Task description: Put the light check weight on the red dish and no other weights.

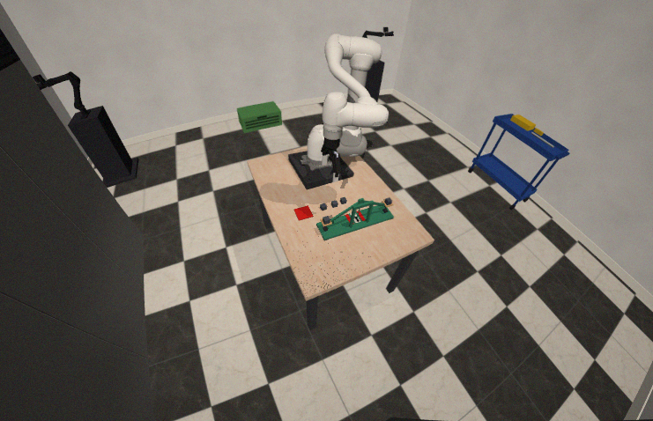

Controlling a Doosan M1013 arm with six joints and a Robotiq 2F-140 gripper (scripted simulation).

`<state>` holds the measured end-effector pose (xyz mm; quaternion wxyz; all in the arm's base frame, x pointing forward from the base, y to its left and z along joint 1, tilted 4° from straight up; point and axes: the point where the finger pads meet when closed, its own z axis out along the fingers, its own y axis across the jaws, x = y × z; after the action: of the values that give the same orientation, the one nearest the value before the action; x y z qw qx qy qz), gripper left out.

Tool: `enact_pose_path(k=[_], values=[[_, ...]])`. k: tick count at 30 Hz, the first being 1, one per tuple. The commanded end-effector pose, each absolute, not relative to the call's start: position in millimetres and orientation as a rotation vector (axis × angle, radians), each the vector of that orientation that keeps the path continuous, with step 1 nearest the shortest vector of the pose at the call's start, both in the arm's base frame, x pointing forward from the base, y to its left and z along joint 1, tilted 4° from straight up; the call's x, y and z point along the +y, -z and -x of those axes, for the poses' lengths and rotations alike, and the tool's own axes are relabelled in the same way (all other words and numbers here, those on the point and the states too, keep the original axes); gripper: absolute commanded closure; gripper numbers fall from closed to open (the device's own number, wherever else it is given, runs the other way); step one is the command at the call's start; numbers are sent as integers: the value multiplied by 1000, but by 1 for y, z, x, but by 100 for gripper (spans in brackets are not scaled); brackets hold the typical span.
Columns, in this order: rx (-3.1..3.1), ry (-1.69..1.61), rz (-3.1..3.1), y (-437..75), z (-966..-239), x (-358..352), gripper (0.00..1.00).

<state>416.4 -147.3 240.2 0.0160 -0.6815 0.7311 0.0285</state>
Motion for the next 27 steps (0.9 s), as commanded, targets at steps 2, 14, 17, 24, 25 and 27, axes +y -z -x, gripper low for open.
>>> enact_pose_path(k=[2, 14, 17, 24, 25, 27], values=[[2276, -94, 2123, -241, -397, -136, 0], [2276, -94, 2123, -241, -395, -135, 0], [2276, -94, 2123, -241, -395, -135, 0], [2276, -94, 2123, -241, -395, -135, 0], [2276, -94, 2123, -241, -395, -135, 0], [2276, -94, 2123, -241, -395, -135, 0]])
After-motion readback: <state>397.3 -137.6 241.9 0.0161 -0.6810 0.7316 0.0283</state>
